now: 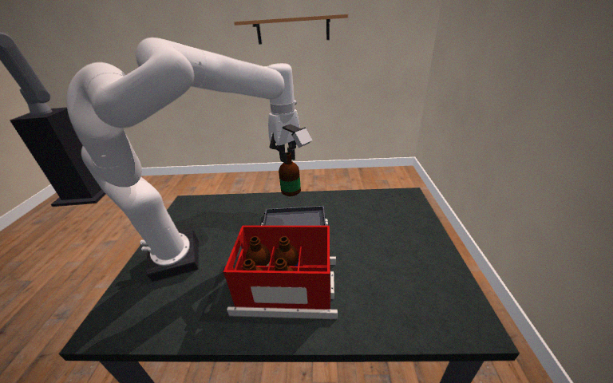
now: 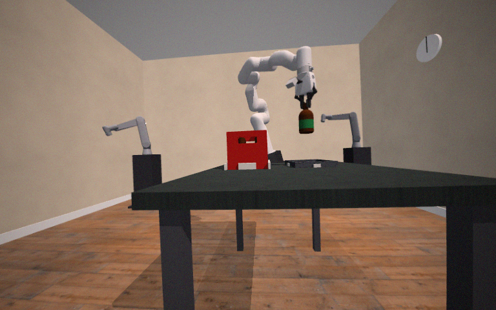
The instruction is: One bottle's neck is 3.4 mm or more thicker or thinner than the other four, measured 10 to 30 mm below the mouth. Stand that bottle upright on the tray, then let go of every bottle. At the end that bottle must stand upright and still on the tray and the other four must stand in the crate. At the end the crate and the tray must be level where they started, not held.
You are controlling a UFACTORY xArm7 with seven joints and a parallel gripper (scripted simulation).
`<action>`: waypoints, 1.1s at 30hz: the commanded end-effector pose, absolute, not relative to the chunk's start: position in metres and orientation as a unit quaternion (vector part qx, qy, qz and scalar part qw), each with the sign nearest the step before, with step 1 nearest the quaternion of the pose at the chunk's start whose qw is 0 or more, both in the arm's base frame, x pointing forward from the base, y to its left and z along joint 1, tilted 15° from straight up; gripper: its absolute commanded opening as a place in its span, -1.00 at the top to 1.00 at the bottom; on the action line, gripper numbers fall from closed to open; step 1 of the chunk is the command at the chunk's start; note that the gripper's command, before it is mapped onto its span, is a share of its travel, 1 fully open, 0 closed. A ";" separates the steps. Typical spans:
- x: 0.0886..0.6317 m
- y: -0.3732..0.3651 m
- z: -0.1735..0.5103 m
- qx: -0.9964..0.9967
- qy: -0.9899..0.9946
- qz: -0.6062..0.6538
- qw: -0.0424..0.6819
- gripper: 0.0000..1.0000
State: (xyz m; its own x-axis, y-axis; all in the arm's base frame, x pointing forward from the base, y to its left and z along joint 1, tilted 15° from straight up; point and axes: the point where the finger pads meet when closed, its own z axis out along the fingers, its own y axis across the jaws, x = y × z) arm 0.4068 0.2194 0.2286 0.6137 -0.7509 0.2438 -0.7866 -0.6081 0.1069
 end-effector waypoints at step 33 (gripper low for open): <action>0.414 0.198 0.145 0.893 -0.430 0.089 0.100 1.00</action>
